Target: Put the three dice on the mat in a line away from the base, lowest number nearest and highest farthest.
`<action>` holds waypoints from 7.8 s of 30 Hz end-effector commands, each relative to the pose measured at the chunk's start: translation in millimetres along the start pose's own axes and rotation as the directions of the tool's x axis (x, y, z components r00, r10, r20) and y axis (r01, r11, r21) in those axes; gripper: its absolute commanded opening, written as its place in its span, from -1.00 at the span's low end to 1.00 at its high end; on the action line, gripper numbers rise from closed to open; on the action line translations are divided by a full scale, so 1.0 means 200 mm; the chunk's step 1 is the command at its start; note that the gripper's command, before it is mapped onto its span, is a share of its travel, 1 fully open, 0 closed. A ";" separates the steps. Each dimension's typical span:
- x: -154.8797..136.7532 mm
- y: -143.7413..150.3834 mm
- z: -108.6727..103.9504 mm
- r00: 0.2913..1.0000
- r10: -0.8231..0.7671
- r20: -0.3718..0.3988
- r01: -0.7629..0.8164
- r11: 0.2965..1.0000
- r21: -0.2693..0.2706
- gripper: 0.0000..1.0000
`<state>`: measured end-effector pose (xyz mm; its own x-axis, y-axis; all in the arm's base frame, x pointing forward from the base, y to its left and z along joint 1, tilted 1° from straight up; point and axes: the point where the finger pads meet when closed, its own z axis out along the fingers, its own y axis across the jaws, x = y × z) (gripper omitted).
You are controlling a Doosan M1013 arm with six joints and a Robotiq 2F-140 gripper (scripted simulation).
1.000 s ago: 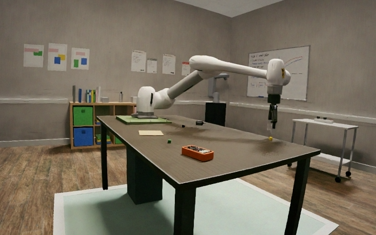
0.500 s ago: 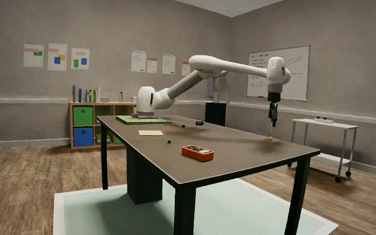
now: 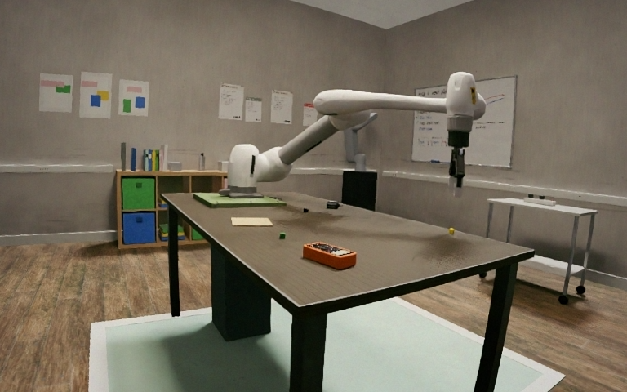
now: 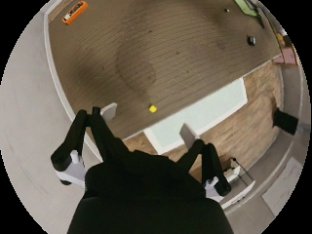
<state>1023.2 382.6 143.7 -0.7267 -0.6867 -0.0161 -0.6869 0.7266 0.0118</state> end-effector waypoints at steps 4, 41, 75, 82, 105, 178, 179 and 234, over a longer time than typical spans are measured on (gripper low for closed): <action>0.00 0.00 -0.05 1.000 0.000 0.001 0.000 1.000 0.000 1.00; 1.33 -1.16 -0.06 0.981 -0.192 0.001 0.192 0.981 0.000 1.00; 2.68 -1.52 0.01 0.938 -0.347 0.001 0.347 0.938 0.000 1.00; 2.68 -1.52 0.01 0.931 -0.365 0.001 0.365 0.931 0.000 1.00; 2.68 -1.52 0.06 0.440 -0.898 0.001 0.898 0.440 0.001 1.00; 2.68 -1.51 0.21 -0.961 0.277 -0.001 -0.277 -0.961 0.000 1.00; 2.68 -1.51 0.21 -0.954 0.299 -0.001 -0.299 -0.954 0.000 1.00; 2.68 -1.51 0.23 -0.938 0.347 -0.001 -0.347 -0.938 0.000 -0.47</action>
<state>841.1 -204.4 85.3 0.4431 0.8962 0.0194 0.8964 -0.4431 -0.0067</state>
